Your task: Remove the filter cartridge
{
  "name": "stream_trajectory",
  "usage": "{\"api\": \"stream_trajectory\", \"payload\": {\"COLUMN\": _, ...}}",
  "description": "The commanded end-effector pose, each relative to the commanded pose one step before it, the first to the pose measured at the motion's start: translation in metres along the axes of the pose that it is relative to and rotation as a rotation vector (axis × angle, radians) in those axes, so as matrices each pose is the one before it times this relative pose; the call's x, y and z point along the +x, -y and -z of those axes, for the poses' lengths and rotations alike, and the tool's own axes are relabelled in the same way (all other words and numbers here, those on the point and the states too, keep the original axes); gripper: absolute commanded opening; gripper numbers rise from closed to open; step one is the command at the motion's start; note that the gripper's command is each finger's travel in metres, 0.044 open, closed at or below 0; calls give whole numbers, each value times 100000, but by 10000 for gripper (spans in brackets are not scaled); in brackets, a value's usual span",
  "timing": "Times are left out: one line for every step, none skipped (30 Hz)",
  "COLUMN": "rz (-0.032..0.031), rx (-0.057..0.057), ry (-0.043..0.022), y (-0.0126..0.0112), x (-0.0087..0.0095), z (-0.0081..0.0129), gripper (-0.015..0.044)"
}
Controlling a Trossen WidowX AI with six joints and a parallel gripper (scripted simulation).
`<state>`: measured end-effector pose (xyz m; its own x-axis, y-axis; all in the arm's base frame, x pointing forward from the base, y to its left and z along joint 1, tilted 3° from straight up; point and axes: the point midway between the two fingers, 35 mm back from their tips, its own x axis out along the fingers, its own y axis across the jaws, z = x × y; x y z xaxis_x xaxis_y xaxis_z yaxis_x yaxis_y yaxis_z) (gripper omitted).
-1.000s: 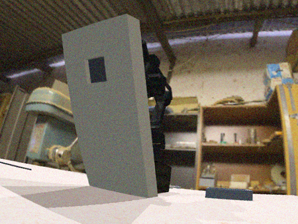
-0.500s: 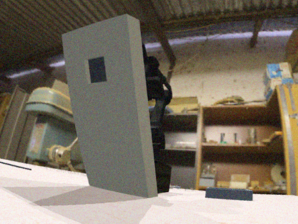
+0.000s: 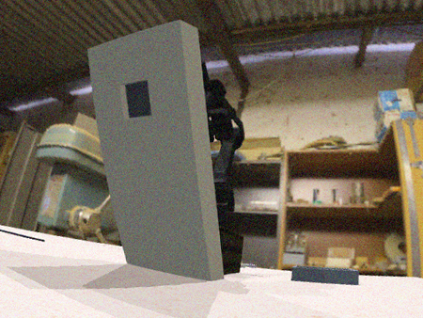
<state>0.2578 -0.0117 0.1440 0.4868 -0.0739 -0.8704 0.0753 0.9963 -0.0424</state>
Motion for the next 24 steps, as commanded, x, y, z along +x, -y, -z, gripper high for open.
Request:
{"api": "stream_trajectory", "payload": {"rz": 209, "rx": 58, "ry": 7, "y": 40, "x": -130, "z": -213, "gripper": 60}}
{"api": "stream_trajectory", "payload": {"rz": -27, "rx": -6, "ry": 13, "y": -6, "x": -120, "z": -265, "gripper": 34}}
{"api": "stream_trajectory", "payload": {"rz": -34, "rx": -8, "ry": 17, "y": -8, "x": -151, "z": -333, "gripper": 8}}
{"api": "stream_trajectory", "payload": {"rz": -34, "rx": -8, "ry": 17, "y": -8, "x": -150, "z": -334, "gripper": 0}}
{"api": "stream_trajectory", "payload": {"rz": -34, "rx": -8, "ry": 17, "y": -8, "x": -148, "z": -332, "gripper": 0}}
{"api": "stream_trajectory", "payload": {"rz": -34, "rx": -8, "ry": 17, "y": -8, "x": -146, "z": -329, "gripper": 0}}
{"api": "stream_trajectory", "payload": {"rz": -27, "rx": -6, "ry": 13, "y": -6, "x": -115, "z": -259, "gripper": 0}}
{"api": "stream_trajectory", "payload": {"rz": -16, "rx": -4, "ry": 8, "y": -4, "x": -68, "z": -155, "gripper": 0}}
{"api": "stream_trajectory", "payload": {"rz": -5, "rx": -1, "ry": 3, "y": -1, "x": -23, "z": -52, "gripper": 0}}
{"api": "stream_trajectory", "payload": {"rz": -1, "rx": 0, "ry": -3, "y": -2, "x": -83, "z": -20, "gripper": 0}}
{"api": "stream_trajectory", "payload": {"rz": -2, "rx": 1, "ry": -9, "y": -6, "x": -249, "z": -57, "gripper": 0}}
{"api": "stream_trajectory", "payload": {"rz": -3, "rx": 1, "ry": -15, "y": -10, "x": -418, "z": -89, "gripper": 0}}
{"api": "stream_trajectory", "payload": {"rz": -4, "rx": 1, "ry": -20, "y": -11, "x": -516, "z": -98, "gripper": 0}}
{"api": "stream_trajectory", "payload": {"rz": -4, "rx": 1, "ry": -21, "y": -9, "x": -520, "z": -87, "gripper": 0}}
{"api": "stream_trajectory", "payload": {"rz": -3, "rx": 1, "ry": -22, "y": -8, "x": -524, "z": -76, "gripper": 0}}
{"api": "stream_trajectory", "payload": {"rz": -3, "rx": 1, "ry": -23, "y": -6, "x": -528, "z": -64, "gripper": 0}}
{"api": "stream_trajectory", "payload": {"rz": -3, "rx": 1, "ry": -24, "y": -4, "x": -531, "z": -52, "gripper": 0}}
{"api": "stream_trajectory", "payload": {"rz": -3, "rx": 0, "ry": -25, "y": -2, "x": -534, "z": -40, "gripper": 0}}
{"api": "stream_trajectory", "payload": {"rz": -3, "rx": 0, "ry": -26, "y": 0, "x": -536, "z": -29, "gripper": 0}}
{"api": "stream_trajectory", "payload": {"rz": -2, "rx": 0, "ry": -27, "y": 2, "x": -539, "z": -17, "gripper": 0}}
{"api": "stream_trajectory", "payload": {"rz": -2, "rx": 0, "ry": -28, "y": 4, "x": -541, "z": -5, "gripper": 0}}
{"api": "stream_trajectory", "payload": {"rz": -2, "rx": 0, "ry": -29, "y": 6, "x": -543, "z": 7, "gripper": 0}}
{"api": "stream_trajectory", "payload": {"rz": -2, "rx": -1, "ry": -30, "y": 8, "x": -545, "z": 19, "gripper": 0}}
{"api": "stream_trajectory", "payload": {"rz": -2, "rx": -1, "ry": -31, "y": 10, "x": -546, "z": 31, "gripper": 0}}
